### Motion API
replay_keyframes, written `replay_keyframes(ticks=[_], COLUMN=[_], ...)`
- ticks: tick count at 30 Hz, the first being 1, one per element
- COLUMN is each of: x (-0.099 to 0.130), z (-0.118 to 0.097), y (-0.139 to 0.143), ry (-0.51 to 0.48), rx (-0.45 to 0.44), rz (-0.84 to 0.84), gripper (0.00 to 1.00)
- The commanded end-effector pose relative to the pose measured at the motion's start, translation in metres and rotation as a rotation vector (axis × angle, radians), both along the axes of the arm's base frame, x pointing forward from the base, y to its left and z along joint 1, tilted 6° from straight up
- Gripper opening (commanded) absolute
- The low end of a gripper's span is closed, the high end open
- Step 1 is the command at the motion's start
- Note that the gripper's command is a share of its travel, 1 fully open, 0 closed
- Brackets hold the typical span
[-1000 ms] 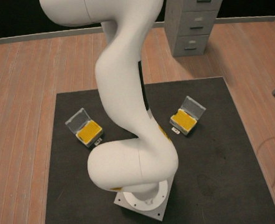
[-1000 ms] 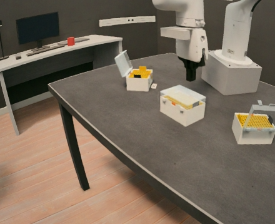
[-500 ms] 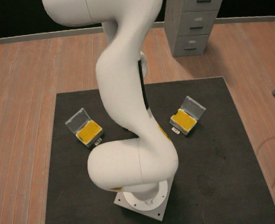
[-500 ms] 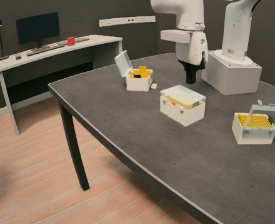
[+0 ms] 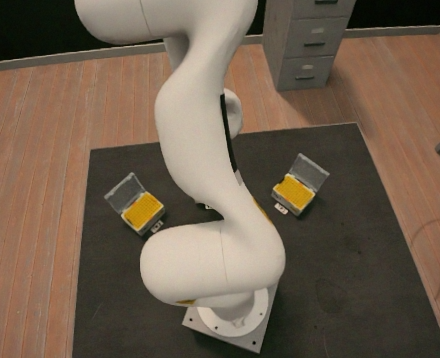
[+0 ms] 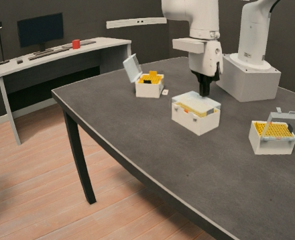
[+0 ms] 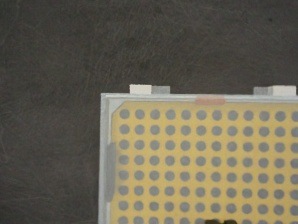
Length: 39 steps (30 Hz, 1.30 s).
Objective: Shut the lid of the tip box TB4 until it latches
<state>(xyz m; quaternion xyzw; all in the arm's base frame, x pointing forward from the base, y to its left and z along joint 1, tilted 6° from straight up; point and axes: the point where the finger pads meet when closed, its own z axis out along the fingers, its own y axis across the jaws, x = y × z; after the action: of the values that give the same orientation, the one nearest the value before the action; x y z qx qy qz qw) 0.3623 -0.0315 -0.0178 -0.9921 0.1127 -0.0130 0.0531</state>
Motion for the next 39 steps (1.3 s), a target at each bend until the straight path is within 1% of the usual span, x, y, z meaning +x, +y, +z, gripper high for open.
replay_keyframes(ticks=[1,39], x=[0.0,0.001], z=[0.0,-0.011], y=[0.0,0.001], ry=[-0.023,-0.023], rx=[-0.017,-0.017], rz=[-0.001,-0.001], gripper=[0.0,0.0])
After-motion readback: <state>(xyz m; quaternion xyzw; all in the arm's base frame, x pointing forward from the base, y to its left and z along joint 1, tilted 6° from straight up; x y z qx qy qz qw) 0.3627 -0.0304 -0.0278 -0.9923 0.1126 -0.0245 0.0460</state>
